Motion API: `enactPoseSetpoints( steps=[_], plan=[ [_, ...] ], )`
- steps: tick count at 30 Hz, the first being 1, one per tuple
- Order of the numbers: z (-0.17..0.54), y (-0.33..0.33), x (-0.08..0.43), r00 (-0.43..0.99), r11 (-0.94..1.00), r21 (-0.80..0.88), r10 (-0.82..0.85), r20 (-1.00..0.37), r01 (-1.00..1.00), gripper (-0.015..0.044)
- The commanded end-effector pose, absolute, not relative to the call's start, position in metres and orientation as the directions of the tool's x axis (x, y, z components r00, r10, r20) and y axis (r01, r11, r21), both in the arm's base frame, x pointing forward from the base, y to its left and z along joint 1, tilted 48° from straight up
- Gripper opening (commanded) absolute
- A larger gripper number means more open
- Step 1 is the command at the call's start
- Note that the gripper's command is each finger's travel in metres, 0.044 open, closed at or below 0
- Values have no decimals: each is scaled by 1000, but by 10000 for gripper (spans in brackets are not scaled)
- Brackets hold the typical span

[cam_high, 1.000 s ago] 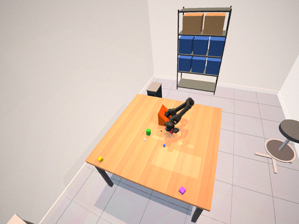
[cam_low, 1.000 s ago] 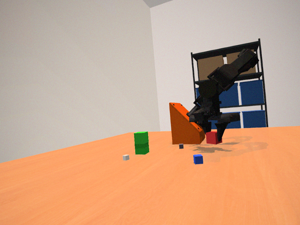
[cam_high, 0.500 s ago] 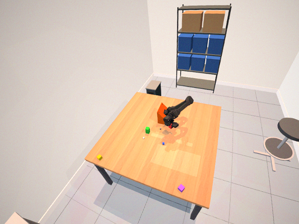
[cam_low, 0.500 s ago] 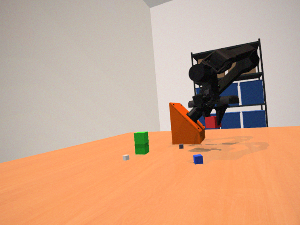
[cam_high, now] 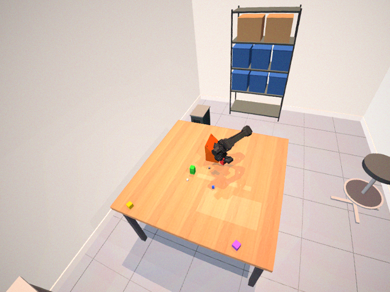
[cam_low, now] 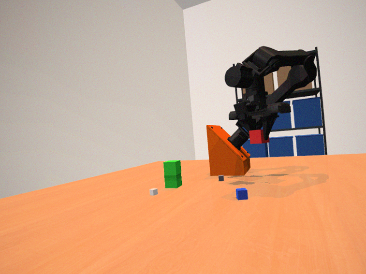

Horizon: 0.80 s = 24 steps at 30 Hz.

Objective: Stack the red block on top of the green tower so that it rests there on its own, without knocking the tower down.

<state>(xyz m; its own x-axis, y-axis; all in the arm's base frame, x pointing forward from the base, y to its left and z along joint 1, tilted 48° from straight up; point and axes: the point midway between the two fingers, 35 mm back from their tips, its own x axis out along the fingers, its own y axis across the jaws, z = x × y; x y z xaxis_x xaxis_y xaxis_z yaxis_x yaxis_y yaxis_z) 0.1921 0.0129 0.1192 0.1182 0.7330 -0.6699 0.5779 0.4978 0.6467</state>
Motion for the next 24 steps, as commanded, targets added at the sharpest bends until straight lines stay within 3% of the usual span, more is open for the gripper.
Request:
enactPoseSetpoints(
  steps=[1,24],
  plan=[
    [120,10,193,118,504,646,730,-673,573,0],
    [77,-59,239,125,505,619,706,-697,601,0]
  ],
)
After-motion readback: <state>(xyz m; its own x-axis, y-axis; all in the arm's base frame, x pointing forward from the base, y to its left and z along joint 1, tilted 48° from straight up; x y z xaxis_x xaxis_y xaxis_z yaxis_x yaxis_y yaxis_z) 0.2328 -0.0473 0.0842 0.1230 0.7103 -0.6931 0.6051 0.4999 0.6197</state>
